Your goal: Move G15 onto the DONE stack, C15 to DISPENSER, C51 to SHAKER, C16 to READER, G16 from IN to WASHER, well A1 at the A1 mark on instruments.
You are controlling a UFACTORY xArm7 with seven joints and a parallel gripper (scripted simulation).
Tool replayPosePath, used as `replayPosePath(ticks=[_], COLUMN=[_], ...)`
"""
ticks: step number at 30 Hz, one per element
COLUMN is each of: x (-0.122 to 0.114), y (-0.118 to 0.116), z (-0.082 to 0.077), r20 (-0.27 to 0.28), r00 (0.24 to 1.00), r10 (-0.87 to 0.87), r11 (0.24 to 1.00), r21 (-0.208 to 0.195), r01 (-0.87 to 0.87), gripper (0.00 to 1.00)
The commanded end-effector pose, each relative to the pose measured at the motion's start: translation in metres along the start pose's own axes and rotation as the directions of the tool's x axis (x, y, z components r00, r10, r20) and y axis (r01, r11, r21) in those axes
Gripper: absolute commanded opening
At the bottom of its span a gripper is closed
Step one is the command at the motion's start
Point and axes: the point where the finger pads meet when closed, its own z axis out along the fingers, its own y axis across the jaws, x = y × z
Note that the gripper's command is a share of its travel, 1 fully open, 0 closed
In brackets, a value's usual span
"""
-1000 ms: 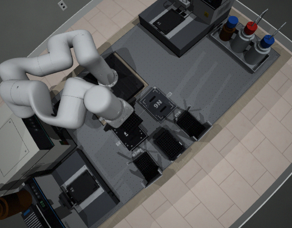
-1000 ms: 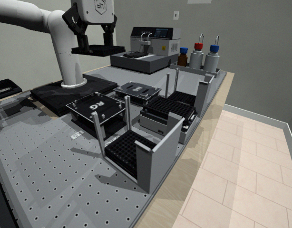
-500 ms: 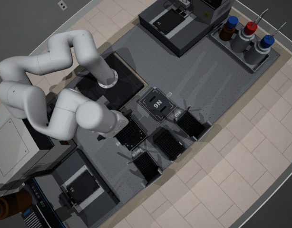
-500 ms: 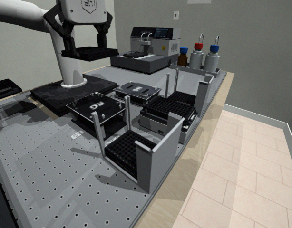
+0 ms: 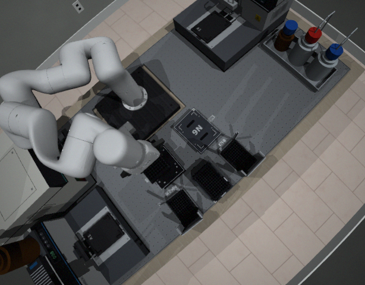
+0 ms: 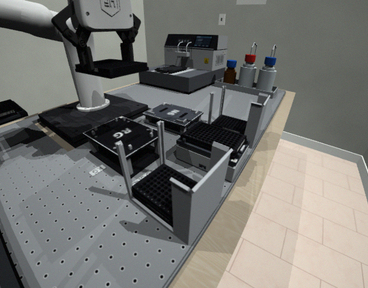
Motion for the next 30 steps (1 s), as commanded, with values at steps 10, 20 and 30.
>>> replayPosePath(ticks=[10,20,30], x=[-0.001,-0.001,-0.001], y=[0.000,0.000,0.000], z=[0.005,0.016,0.029], r20=[0.004,0.004,0.004], r00=[1.000,1.000,1.000], r10=[0.001,0.001,0.001], r11=[1.000,1.000,1.000], r21=[0.001,0.001,0.001], r01=[-0.001,-0.001,-0.001], gripper=[0.00,0.00,0.00])
